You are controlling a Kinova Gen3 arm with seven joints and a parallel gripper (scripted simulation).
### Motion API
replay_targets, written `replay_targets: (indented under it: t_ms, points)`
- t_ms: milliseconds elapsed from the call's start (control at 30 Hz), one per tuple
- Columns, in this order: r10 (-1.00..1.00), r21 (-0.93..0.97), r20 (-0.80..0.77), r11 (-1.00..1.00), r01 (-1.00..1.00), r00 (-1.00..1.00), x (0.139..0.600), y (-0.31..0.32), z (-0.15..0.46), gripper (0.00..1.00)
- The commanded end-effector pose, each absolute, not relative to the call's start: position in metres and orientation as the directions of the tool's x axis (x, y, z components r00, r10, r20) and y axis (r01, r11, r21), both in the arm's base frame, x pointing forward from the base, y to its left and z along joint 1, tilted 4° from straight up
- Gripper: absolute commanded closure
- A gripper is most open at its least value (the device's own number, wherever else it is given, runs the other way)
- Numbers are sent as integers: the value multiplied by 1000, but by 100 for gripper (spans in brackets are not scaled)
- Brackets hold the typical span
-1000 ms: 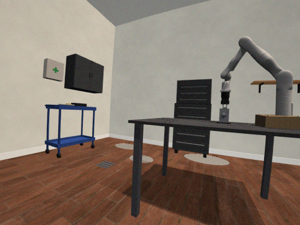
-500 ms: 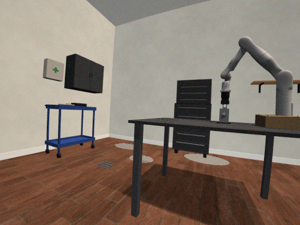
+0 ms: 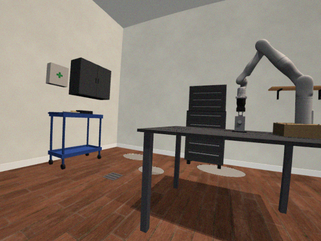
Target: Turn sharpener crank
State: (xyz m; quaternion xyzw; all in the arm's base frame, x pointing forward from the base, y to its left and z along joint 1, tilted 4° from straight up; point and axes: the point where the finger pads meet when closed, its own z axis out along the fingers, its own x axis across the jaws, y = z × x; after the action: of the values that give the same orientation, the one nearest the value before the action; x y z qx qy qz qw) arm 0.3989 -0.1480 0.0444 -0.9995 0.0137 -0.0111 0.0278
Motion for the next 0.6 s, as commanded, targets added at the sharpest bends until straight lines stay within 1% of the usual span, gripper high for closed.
replay_targets:
  t_ms: [0, 567]
  points:
    - [-30, -57, 26, -998, -28, 999, 400, -148, 44, 100]
    - [-29, -60, 22, -998, -27, 999, 403, -147, 44, 100]
